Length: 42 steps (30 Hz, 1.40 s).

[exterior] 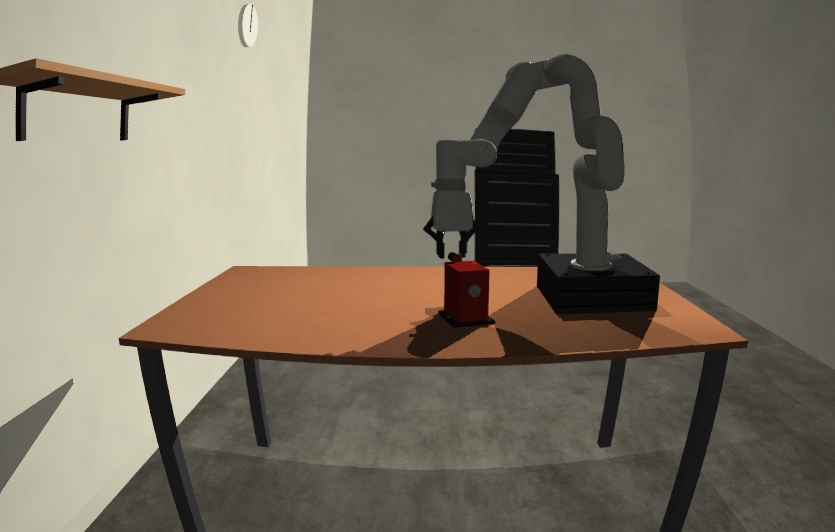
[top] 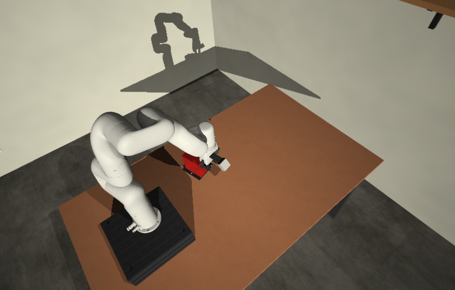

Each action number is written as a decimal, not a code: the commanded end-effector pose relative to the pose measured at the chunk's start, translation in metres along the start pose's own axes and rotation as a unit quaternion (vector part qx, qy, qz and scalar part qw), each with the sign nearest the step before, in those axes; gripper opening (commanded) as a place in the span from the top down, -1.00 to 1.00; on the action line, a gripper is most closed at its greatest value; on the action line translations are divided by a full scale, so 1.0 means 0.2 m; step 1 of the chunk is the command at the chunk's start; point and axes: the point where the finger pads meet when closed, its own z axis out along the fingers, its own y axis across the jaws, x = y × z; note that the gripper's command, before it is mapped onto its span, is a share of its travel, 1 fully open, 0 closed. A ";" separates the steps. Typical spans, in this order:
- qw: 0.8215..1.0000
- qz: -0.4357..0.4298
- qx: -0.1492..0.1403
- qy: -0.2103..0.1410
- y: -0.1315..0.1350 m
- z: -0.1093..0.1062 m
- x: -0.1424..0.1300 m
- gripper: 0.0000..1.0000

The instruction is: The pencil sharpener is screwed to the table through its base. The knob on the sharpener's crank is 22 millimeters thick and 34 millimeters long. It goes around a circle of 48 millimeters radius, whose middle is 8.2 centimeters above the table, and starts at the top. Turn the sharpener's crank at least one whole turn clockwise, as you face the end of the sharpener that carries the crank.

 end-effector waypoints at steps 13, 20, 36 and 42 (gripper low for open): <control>1.000 0.000 0.002 0.000 -0.01 -0.20 0.00 -0.09; 1.000 0.000 0.002 0.000 -0.01 -0.25 0.00 -0.09; 1.000 0.000 0.002 0.000 -0.01 -0.27 0.00 1.00; 1.000 0.000 0.002 0.000 -0.01 -0.27 0.00 1.00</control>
